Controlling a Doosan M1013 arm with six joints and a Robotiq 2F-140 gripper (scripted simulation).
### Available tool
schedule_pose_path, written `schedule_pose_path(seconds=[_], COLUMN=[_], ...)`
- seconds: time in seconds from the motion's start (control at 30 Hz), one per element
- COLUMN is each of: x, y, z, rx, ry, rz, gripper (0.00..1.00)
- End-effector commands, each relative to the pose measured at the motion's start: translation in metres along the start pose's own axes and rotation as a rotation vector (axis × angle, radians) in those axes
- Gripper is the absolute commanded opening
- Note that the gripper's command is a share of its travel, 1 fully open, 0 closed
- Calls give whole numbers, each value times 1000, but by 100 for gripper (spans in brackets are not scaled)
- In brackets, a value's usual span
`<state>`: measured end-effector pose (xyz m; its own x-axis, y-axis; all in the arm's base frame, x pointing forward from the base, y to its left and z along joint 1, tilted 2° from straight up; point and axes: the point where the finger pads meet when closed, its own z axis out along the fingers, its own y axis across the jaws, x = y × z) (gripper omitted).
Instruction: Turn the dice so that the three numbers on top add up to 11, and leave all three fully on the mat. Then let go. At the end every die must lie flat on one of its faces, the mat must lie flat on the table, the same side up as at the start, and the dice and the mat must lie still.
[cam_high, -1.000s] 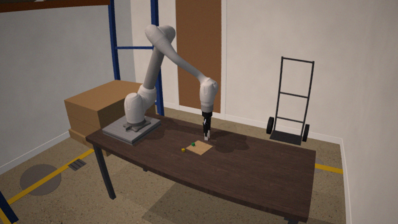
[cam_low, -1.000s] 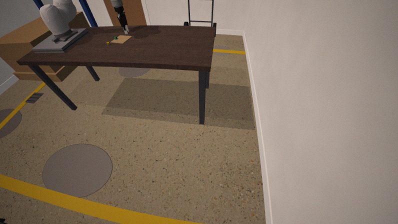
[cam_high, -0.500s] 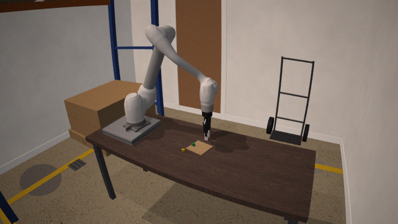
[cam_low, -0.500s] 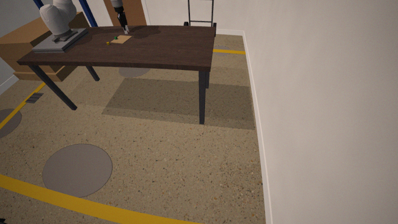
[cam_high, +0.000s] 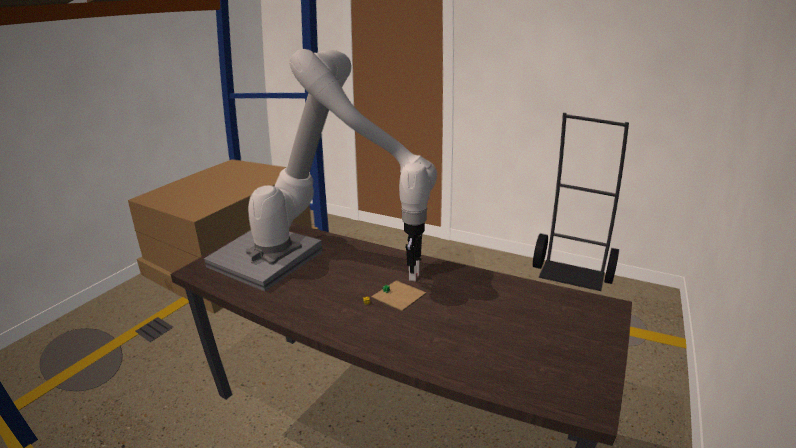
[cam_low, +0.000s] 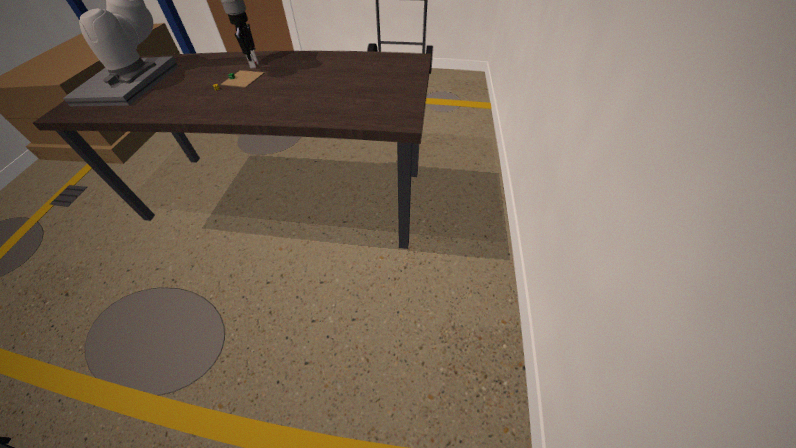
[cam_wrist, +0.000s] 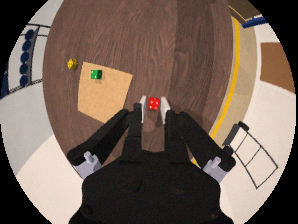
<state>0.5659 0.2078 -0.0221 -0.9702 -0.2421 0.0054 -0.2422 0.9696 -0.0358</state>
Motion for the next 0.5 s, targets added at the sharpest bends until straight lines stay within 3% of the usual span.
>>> schedule_pose_path(seconds=[0.0,0.03,0.47], x=[0,0,0], y=[0,0,0], z=[0,0,0], rx=[0,0,0], ry=[0,0,0], rz=[0,0,0], gripper=[21,9,9])
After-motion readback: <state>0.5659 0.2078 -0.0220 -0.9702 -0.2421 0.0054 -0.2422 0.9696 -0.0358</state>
